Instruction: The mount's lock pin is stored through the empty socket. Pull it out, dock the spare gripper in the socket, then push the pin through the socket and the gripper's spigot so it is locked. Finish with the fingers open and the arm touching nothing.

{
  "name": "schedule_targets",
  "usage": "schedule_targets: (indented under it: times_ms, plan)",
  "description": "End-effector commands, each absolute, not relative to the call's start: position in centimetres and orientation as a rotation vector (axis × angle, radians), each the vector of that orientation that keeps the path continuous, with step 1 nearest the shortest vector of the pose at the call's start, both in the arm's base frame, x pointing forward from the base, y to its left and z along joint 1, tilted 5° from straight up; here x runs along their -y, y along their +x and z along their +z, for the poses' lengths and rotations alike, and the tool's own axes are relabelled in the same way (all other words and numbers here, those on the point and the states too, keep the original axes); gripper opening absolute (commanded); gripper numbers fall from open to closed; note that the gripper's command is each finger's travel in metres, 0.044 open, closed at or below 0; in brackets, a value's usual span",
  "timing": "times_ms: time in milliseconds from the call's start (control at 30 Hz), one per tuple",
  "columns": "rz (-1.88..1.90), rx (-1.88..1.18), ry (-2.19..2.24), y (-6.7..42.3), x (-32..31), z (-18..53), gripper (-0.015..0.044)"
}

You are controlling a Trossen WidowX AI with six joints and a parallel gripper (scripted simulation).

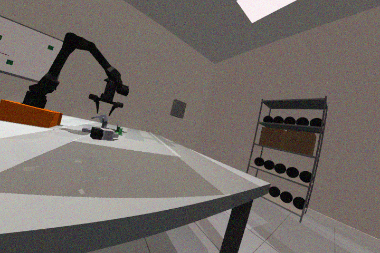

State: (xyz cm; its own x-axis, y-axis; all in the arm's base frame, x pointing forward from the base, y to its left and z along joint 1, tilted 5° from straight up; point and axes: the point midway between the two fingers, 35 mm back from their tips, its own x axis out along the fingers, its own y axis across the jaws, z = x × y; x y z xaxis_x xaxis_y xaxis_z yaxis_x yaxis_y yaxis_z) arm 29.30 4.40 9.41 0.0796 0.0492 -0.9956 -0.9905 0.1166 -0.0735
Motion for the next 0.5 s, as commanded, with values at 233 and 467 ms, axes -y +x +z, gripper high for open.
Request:
schedule_targets:
  times_ms: [233, 467]
  plan:
    - [1.093, -1.150, -1.124, 29.7, -4.6, 8.0, 0.0300]
    - [1.093, -1.150, -1.124, 29.9, -4.7, 6.8, 0.0300]
